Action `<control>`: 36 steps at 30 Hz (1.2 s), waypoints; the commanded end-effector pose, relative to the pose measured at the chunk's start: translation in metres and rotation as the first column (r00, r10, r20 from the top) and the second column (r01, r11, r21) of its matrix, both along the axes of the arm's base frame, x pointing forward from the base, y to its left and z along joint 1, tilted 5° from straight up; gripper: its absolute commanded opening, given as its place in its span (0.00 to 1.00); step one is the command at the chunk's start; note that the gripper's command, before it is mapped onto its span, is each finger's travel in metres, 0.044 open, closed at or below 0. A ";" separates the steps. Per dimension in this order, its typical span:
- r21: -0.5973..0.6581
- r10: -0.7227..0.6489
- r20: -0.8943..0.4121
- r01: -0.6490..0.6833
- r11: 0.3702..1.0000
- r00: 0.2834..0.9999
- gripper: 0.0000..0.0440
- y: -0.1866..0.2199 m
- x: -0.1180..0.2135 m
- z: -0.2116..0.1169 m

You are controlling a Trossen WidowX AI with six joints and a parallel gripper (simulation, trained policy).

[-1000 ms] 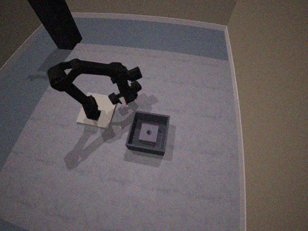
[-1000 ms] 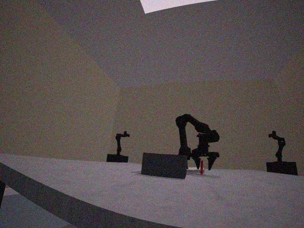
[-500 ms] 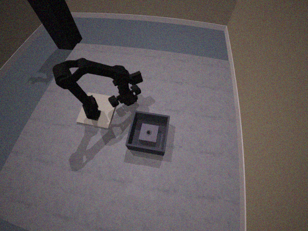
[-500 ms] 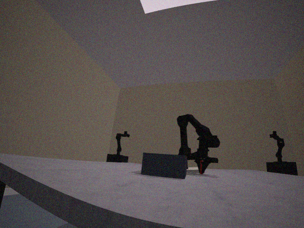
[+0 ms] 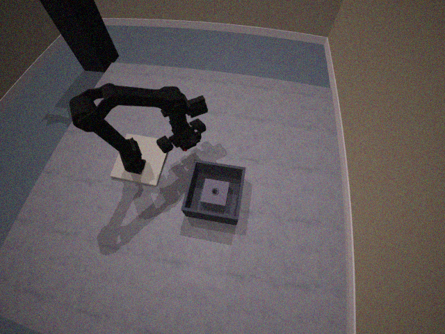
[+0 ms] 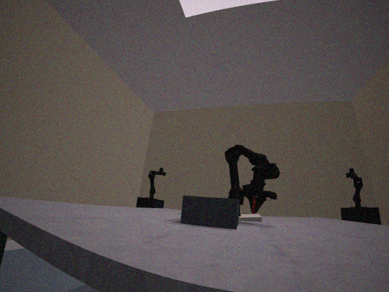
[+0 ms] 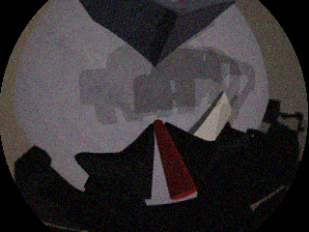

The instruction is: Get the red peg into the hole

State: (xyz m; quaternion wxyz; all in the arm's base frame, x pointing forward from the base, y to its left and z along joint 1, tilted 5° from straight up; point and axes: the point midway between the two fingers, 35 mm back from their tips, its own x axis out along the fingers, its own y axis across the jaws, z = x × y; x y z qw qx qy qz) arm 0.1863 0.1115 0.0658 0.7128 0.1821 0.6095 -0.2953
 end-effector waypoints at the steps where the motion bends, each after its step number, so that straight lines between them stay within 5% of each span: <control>1: 0.000 0.003 0.058 -0.003 1.000 0.998 0.00 -0.004 0.011 0.028; 16: -0.004 -0.143 0.215 0.147 0.989 0.966 0.00 -0.038 0.051 0.089; 36: -0.015 -0.288 0.319 0.308 0.951 0.903 0.00 -0.109 0.119 0.092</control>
